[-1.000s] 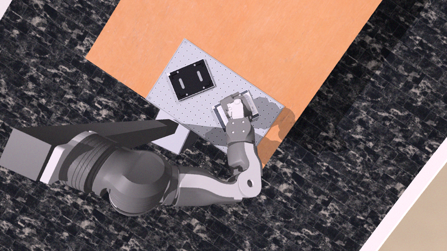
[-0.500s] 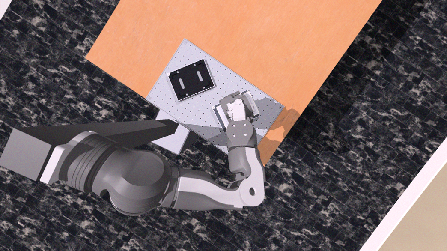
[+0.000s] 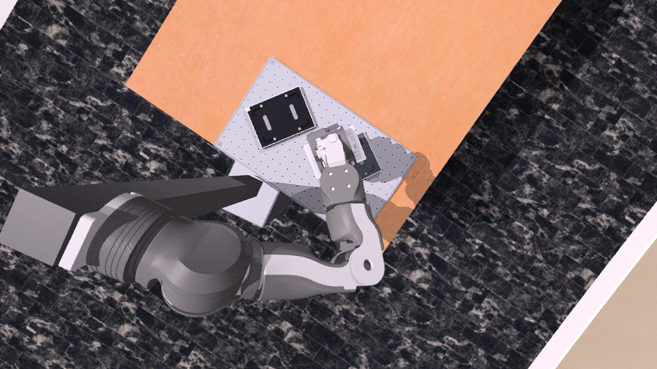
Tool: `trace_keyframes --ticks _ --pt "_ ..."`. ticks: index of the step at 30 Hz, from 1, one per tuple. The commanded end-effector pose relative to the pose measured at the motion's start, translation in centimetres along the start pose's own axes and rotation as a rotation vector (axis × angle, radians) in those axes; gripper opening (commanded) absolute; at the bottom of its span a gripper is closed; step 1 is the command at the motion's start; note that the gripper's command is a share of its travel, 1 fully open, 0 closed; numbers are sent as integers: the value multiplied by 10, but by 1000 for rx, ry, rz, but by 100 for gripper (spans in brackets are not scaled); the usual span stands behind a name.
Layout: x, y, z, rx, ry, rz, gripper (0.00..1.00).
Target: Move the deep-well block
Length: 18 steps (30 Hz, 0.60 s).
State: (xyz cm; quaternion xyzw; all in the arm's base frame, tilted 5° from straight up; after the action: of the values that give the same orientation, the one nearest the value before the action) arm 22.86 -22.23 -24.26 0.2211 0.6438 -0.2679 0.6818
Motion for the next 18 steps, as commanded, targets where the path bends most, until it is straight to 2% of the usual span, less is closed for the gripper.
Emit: trace_keyframes --ticks 1,4,9,18 --pt "-2 0 1 4 -6 3 0" --pt "-2 0 1 4 -6 3 0" --pt "-1 35 -21 4 -6 3 0" --pt "-1 35 -21 4 -6 3 0"
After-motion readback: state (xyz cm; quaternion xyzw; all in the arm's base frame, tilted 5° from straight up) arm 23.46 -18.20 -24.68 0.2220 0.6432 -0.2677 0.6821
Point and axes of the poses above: the point where the finger pads meet when closed, its own x axis out along the fingers, its own y axis across the jaws, z = x × y, the point moved 8 cm from there along -x, back along the fingers, and after that the axes turned 2 degrees about -x, right-handed, at the moved point
